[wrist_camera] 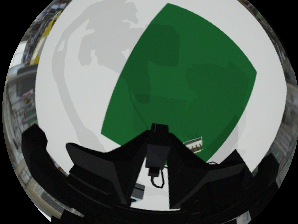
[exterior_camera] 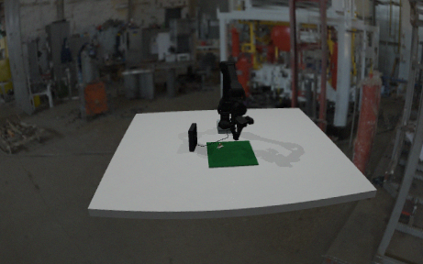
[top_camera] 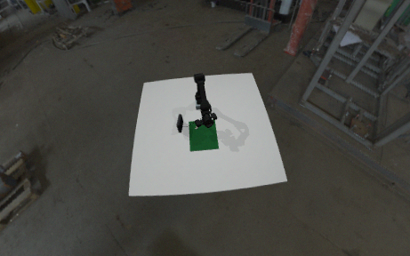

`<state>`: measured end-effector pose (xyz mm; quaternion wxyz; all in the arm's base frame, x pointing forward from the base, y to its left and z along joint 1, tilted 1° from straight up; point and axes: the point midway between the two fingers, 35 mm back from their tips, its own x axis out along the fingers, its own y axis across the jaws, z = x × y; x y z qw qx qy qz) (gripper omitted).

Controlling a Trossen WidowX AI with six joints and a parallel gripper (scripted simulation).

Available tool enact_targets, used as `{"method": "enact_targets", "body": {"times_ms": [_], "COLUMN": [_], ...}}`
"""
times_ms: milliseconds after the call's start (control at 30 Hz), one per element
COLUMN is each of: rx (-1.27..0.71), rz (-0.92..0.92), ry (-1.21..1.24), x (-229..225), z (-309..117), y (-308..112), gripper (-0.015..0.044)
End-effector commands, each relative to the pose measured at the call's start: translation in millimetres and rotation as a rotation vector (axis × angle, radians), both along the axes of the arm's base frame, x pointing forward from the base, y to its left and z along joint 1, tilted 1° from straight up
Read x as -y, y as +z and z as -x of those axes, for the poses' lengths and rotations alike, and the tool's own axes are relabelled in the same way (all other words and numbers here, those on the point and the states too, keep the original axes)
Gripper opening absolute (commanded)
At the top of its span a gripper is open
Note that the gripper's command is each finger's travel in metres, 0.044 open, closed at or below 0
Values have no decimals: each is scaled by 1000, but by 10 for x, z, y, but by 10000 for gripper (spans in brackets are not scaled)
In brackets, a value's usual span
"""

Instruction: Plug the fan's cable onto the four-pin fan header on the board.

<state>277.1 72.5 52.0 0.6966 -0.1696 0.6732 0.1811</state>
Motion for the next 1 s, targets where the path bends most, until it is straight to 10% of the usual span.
{"method": "enact_targets", "body": {"times_ms": [0, 967], "rx": [3, 22], "rz": [8, 40], "ry": [115, 1119], "x": [71, 504], "z": [1, 21], "y": [3, -11], "gripper": [0, 0]}}
